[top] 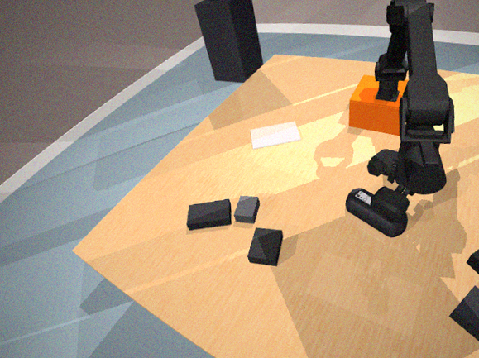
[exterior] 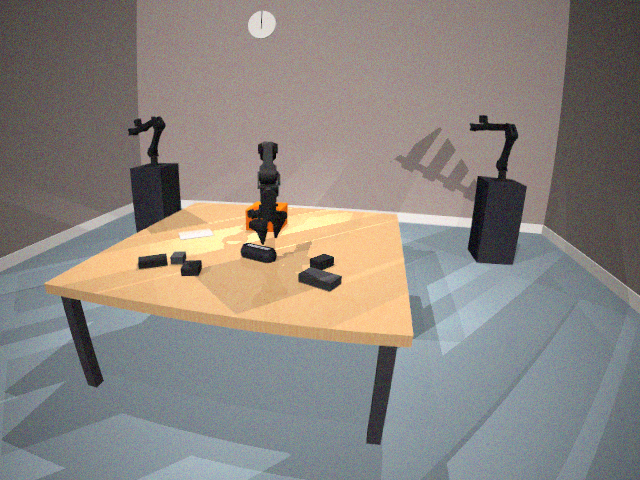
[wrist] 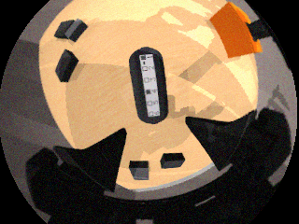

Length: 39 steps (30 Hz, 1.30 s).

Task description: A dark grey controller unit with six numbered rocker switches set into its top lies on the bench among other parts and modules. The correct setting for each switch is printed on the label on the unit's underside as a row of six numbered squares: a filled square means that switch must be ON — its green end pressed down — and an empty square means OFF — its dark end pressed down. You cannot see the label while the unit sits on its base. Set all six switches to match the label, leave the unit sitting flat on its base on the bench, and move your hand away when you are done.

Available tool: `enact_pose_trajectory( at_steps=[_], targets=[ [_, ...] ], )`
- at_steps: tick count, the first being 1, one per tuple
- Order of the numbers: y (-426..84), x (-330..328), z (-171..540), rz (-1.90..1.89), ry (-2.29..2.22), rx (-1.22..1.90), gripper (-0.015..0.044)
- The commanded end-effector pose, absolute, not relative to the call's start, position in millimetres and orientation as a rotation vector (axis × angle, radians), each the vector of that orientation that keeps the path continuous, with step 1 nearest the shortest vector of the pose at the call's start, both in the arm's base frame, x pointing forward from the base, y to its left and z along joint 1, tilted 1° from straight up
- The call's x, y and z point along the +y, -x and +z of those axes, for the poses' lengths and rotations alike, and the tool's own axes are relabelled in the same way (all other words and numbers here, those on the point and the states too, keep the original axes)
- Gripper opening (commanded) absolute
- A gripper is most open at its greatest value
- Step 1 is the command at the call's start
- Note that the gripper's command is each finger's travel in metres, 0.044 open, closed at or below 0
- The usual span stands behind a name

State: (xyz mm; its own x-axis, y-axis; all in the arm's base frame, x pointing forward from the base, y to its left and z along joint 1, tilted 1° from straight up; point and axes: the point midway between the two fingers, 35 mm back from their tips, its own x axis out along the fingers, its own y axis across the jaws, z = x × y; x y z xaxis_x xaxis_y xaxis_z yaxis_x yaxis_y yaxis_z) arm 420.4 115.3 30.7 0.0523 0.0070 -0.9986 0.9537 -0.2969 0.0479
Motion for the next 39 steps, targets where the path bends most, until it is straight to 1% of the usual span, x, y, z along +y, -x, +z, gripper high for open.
enact_pose_trajectory(
  at_steps=[1, 39],
  targets=[
    [-419, 115, 30, -1.406, -1.485, 1.000, 0.0440],
    [-422, 115, -28, -1.407, -1.485, 1.000, 0.0440]
  ],
)
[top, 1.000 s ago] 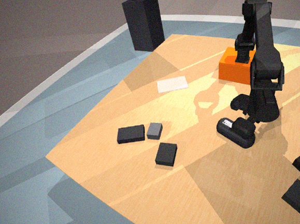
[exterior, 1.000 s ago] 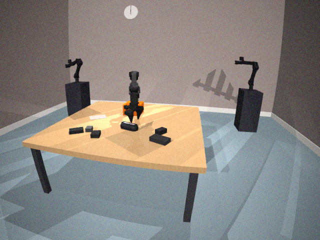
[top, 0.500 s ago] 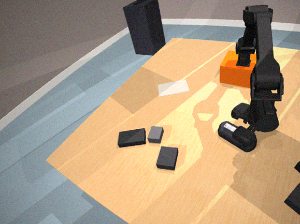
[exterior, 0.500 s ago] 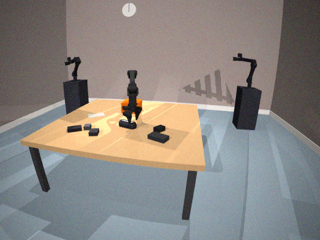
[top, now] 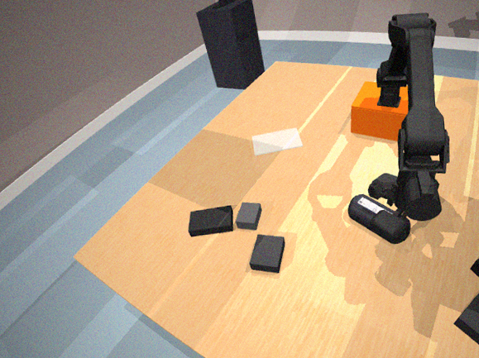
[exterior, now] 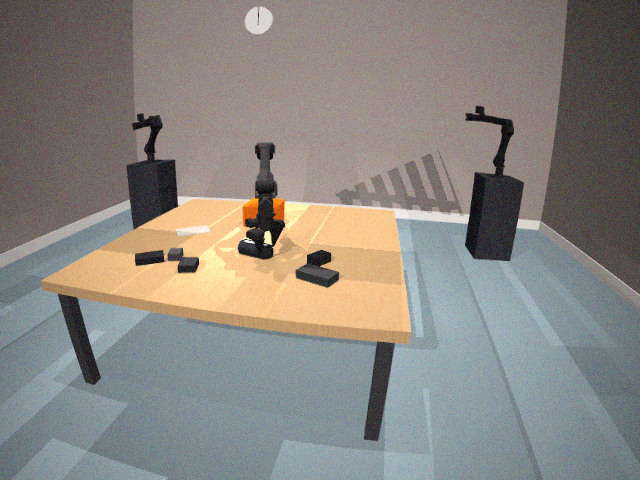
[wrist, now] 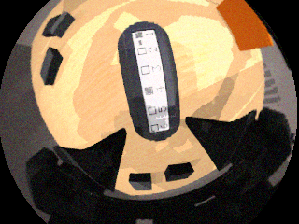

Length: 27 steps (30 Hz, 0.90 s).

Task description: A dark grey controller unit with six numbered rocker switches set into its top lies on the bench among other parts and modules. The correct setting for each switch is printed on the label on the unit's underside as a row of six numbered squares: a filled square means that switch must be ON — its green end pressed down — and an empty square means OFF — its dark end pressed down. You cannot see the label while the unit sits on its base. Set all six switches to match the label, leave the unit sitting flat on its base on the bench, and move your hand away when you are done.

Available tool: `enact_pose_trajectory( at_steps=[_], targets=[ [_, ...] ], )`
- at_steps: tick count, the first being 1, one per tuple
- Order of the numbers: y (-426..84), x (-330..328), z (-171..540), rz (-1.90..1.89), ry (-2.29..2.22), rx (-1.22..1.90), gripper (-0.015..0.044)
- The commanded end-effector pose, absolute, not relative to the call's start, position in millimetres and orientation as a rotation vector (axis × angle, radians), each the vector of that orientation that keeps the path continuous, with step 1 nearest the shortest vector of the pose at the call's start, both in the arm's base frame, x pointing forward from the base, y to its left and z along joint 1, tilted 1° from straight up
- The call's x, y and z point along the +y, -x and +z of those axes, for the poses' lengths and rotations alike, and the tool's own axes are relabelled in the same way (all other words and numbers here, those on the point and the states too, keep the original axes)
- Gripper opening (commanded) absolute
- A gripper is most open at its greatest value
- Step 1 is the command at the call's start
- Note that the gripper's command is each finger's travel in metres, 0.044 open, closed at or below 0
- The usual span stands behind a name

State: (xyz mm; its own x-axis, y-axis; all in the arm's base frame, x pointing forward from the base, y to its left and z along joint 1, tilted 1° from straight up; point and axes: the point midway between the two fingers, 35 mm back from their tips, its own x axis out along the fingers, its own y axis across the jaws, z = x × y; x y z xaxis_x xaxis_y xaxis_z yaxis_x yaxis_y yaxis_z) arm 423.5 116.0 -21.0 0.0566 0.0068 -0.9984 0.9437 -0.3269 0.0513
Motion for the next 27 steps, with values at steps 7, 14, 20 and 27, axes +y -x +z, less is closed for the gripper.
enact_pose_trajectory(
  at_steps=[7, 14, 20, 27],
  targets=[
    [-421.5, 114.7, -30.4, -1.407, -1.485, 1.000, 0.0335],
    [-421.5, 114.7, -30.4, -1.407, -1.485, 1.000, 0.0325],
    [-421.5, 114.7, -30.4, -1.407, -1.485, 1.000, 0.0325],
    [-421.1, 113.9, -27.0, -1.407, -1.485, 1.000, 0.0336]
  ],
)
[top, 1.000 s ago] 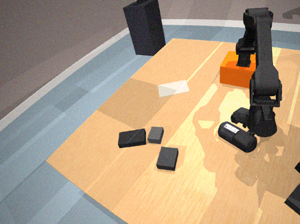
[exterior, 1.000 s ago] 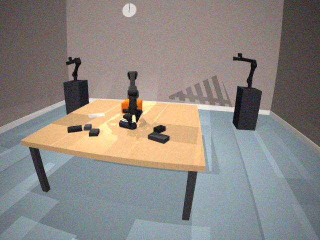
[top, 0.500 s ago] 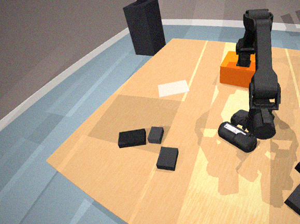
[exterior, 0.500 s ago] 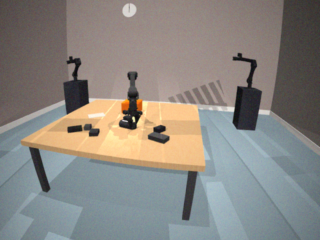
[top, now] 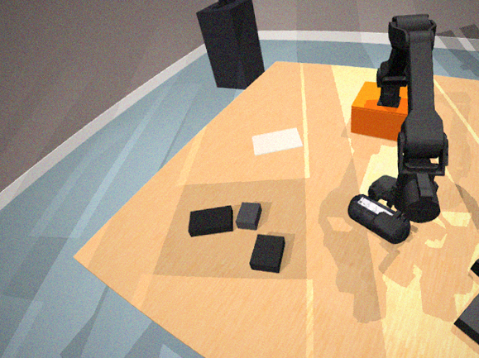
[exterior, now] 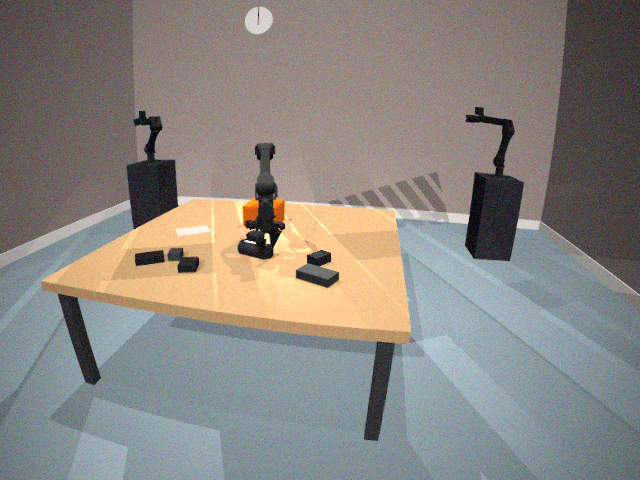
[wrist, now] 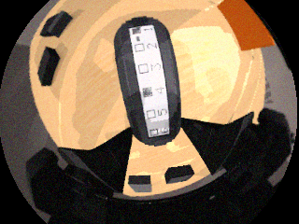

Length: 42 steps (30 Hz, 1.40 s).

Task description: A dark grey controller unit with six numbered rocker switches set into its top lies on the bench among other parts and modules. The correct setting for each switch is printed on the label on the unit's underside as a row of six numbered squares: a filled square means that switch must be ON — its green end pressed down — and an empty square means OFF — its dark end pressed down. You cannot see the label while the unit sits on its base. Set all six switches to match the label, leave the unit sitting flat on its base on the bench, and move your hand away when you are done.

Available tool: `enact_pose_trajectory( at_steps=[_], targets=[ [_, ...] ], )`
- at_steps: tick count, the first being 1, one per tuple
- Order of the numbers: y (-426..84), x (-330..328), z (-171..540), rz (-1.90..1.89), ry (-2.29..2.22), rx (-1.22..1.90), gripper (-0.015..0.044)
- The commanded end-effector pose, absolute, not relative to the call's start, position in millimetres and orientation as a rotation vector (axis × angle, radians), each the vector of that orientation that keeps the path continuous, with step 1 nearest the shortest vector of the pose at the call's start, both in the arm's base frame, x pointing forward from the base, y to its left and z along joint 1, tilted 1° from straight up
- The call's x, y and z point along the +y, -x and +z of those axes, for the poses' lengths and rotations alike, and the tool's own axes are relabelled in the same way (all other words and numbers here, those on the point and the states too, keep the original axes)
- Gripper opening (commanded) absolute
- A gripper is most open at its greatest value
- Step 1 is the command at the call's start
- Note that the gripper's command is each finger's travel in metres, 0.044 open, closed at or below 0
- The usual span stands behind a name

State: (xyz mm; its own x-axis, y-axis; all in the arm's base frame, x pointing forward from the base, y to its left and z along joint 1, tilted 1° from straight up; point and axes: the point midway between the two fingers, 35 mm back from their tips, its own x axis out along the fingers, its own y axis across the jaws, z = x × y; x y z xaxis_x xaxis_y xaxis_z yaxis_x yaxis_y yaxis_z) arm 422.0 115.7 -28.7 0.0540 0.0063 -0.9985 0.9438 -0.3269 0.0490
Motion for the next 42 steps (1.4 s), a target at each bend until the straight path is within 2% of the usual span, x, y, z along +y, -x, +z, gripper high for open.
enact_pose_trajectory(
  at_steps=[1, 42],
  targets=[
    [-421, 114, -26, -1.407, -1.485, 1.000, 0.0336],
    [-417, 105, 0, -1.407, -1.484, 0.999, 0.0335]
  ],
)
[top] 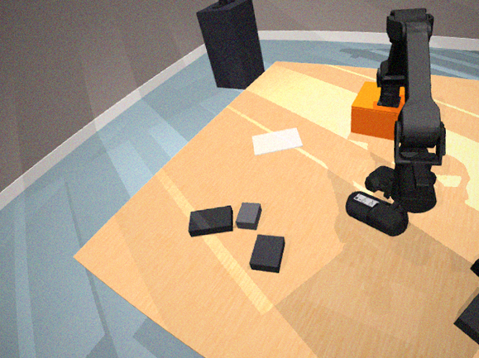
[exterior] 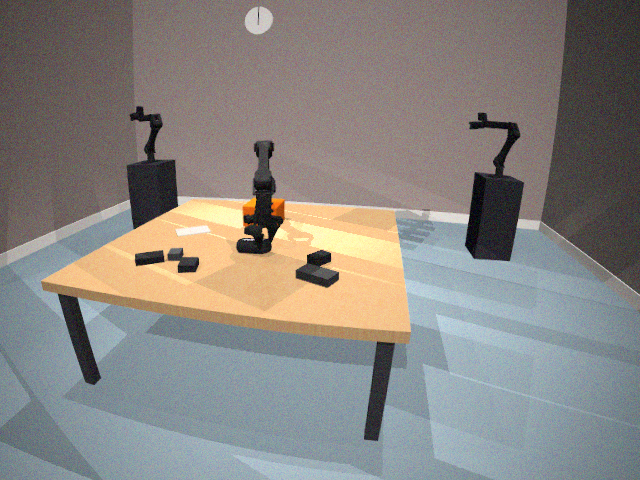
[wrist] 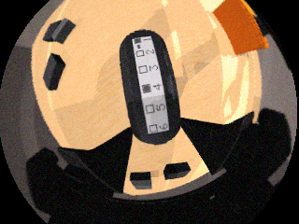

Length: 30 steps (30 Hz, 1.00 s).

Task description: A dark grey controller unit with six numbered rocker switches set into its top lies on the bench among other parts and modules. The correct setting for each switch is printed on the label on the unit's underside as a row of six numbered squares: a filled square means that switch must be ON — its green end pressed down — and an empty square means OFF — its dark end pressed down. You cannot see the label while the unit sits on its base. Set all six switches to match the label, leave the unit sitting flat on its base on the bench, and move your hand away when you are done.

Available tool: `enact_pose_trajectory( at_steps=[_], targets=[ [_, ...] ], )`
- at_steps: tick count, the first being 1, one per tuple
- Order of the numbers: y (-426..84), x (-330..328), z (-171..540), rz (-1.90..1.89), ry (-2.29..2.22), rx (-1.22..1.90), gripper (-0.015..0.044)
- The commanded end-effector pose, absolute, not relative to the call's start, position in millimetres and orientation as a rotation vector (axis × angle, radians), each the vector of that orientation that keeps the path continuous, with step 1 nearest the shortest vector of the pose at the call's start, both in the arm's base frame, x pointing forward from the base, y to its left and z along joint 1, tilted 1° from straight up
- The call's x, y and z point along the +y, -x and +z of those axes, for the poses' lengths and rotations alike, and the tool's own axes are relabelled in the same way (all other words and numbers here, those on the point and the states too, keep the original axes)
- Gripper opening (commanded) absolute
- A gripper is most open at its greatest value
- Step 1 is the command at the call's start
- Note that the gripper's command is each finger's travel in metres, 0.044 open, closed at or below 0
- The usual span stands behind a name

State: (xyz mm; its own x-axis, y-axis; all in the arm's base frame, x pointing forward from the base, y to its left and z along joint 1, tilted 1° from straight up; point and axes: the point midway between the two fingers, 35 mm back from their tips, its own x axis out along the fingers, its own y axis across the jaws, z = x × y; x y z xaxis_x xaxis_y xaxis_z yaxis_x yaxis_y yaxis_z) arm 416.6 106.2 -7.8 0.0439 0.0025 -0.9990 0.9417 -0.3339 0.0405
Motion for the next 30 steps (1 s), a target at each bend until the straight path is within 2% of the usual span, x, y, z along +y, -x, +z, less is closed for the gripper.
enact_pose_trajectory(
  at_steps=[1, 30],
  targets=[
    [-416, 104, 0, -1.407, -1.484, 0.999, 0.0335],
    [-412, 93, 19, -1.408, -1.483, 0.999, 0.0335]
  ],
)
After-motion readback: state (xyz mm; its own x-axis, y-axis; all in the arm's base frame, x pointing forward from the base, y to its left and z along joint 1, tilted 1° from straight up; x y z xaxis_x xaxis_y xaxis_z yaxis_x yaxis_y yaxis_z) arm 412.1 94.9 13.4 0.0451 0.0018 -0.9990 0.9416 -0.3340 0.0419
